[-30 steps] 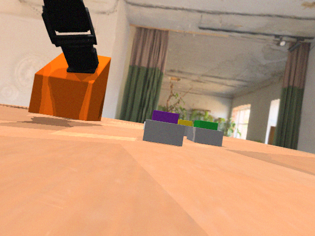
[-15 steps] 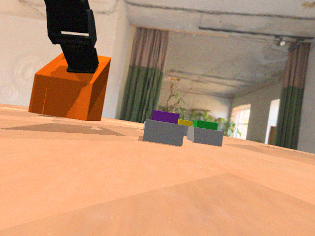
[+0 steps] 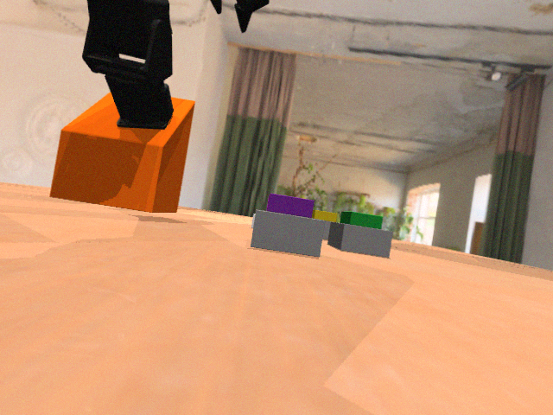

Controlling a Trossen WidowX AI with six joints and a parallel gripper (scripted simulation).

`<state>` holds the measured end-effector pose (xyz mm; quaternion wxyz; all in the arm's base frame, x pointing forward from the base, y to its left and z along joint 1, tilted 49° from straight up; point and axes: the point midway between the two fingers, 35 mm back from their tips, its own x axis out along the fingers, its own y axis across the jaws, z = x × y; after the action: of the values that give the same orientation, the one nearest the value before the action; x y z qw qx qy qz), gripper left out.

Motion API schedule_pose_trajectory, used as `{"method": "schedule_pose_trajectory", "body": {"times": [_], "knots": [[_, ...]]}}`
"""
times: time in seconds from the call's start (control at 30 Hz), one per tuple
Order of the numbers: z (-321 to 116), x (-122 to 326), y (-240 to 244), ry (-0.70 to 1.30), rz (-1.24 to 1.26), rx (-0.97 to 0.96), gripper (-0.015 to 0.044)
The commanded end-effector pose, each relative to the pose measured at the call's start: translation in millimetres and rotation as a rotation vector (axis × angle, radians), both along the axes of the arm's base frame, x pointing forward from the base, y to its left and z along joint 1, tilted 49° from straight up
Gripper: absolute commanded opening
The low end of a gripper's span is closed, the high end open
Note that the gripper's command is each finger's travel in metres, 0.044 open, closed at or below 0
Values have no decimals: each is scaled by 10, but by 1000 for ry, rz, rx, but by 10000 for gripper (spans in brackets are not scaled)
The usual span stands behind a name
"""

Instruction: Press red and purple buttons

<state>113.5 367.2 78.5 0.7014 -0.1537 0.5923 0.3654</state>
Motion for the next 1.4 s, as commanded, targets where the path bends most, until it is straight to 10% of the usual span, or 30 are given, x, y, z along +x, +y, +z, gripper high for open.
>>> {"method": "schedule_pose_trajectory", "body": {"times": [0.0,0.67,1.0,1.37], "knots": [[-406,476,-433,-25,-204,-187,400],[-1333,1290,-3190,-60,-901,-1095,400],[-1341,1276,-3284,-57,-913,-1128,400],[-1753,1191,-3742,-59,-914,-1131,111]]}}
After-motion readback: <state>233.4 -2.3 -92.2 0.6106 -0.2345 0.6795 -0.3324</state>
